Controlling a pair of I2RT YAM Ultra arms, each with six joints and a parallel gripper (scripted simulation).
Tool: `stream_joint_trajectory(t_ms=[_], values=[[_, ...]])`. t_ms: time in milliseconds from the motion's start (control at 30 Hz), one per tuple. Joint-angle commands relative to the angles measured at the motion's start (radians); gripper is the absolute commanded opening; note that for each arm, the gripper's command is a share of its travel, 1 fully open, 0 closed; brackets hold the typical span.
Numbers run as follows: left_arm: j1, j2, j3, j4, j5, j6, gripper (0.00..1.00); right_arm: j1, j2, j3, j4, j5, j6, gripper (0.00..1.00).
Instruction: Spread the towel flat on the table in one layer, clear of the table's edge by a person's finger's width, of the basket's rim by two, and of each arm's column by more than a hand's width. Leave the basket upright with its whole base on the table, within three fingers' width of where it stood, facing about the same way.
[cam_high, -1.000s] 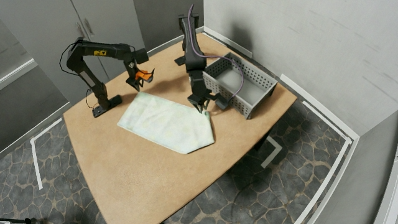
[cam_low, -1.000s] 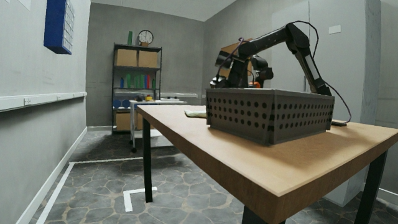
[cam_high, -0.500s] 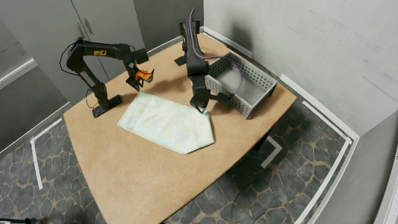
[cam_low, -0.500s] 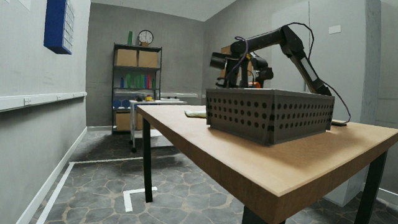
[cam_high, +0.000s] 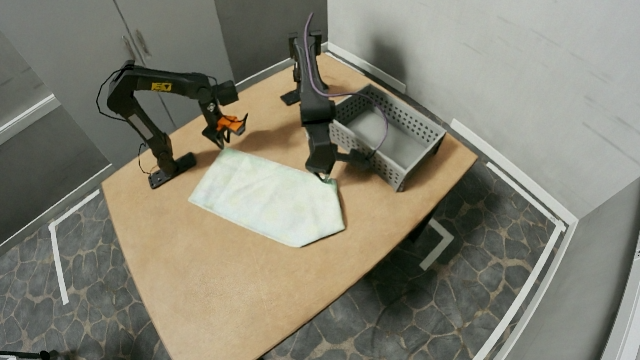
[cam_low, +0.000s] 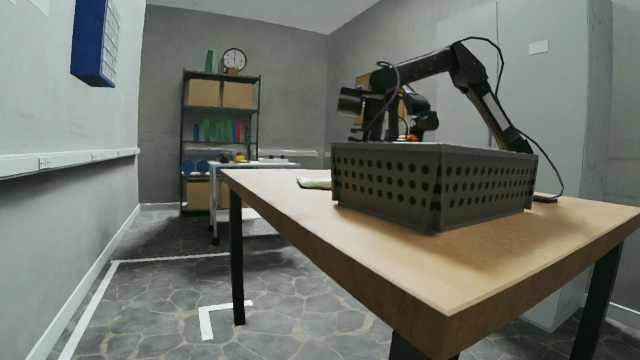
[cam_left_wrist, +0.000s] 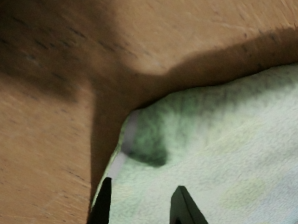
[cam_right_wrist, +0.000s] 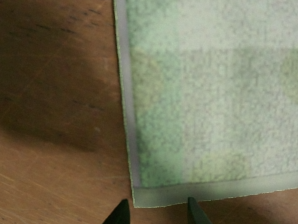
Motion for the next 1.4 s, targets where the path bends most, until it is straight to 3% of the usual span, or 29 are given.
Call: stream_joint_trajectory(t_ms=[0,300,933,967,1100,1133,1200,1233,1300,1333,1367], values=[[0.008,0.021,-0.039,0.047,-0.004,0.005,0.34,0.008,0.039,-0.033,0.067,0.015,0.012,0.34],[0.003,0.047,-0.093,0.128,-0.003,0.006,0.34,0.007,0.089,-0.090,0.173,0.015,0.005,0.34],[0.000,0.042,-0.110,0.146,-0.005,-0.002,0.34,0.000,0.079,-0.112,0.196,0.015,0.002,0.34],[0.000,0.042,-0.110,0.146,-0.005,-0.002,0.27,0.000,0.079,-0.112,0.196,0.015,0.002,0.34],[0.000,0.041,-0.110,0.145,-0.005,-0.002,0.27,0.000,0.079,-0.112,0.196,0.015,0.002,0.34],[-0.012,0.055,-0.100,0.121,-0.007,-0.009,0.19,0.000,0.079,-0.112,0.196,0.015,0.002,0.24],[-0.008,0.055,-0.099,0.117,-0.007,-0.006,0.19,0.000,0.080,-0.113,0.197,0.015,0.002,0.24],[-0.014,0.065,-0.043,0.115,-0.008,-0.011,0.11,-0.022,0.062,-0.115,0.199,0.015,-0.016,0.15],[-0.009,0.065,-0.043,0.115,-0.008,-0.007,0.11,-0.022,0.062,-0.115,0.201,0.001,-0.017,0.15],[-0.016,0.073,-0.025,0.106,-0.008,-0.012,0.02,-0.036,0.048,-0.120,0.203,0.000,-0.030,0.05],[-0.015,0.074,-0.024,0.105,-0.007,-0.010,0.02,-0.036,0.048,-0.121,0.203,-0.001,-0.030,0.05]])
